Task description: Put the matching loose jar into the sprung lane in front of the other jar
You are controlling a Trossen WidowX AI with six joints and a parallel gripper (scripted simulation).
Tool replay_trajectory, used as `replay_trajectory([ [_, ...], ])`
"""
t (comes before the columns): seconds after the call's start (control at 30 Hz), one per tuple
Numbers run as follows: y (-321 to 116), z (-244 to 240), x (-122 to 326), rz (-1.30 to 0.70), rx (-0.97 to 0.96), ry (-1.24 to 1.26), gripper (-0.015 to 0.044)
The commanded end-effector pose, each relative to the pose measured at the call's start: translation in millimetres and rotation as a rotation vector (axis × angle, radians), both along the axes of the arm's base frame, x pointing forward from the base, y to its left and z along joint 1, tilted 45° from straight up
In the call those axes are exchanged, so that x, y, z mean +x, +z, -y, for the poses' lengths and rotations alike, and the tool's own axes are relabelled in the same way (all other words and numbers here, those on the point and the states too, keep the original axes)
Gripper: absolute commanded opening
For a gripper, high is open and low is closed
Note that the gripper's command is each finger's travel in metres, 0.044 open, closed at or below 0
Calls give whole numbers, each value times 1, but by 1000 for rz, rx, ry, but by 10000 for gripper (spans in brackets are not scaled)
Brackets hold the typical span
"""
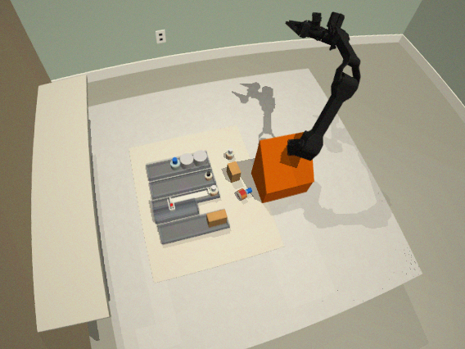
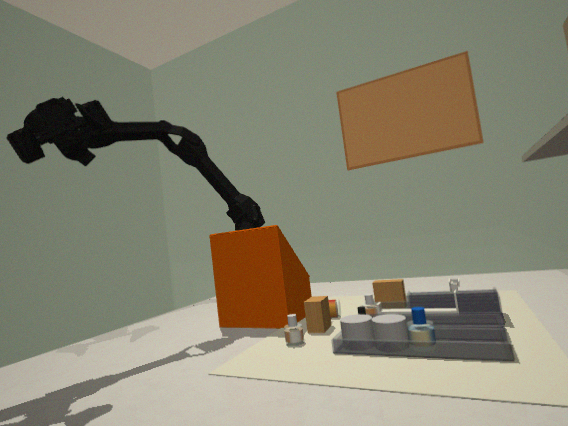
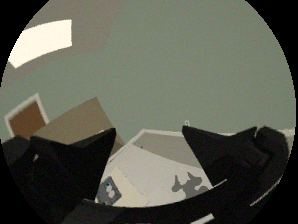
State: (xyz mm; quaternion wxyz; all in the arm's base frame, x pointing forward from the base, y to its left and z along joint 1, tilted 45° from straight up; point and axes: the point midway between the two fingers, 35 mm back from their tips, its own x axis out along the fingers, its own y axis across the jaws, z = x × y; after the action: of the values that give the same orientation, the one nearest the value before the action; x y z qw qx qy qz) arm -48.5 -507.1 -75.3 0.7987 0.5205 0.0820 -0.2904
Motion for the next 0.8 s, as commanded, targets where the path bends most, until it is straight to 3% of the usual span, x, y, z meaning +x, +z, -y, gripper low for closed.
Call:
replay_trajectory([
  [0.0, -17, -19, 68, -44, 37, 146, 440],
  [0.43, -60, -149, 249, -212, 118, 679, 440],
  [0.77, -73, -291, 307, -327, 168, 1098, 440],
])
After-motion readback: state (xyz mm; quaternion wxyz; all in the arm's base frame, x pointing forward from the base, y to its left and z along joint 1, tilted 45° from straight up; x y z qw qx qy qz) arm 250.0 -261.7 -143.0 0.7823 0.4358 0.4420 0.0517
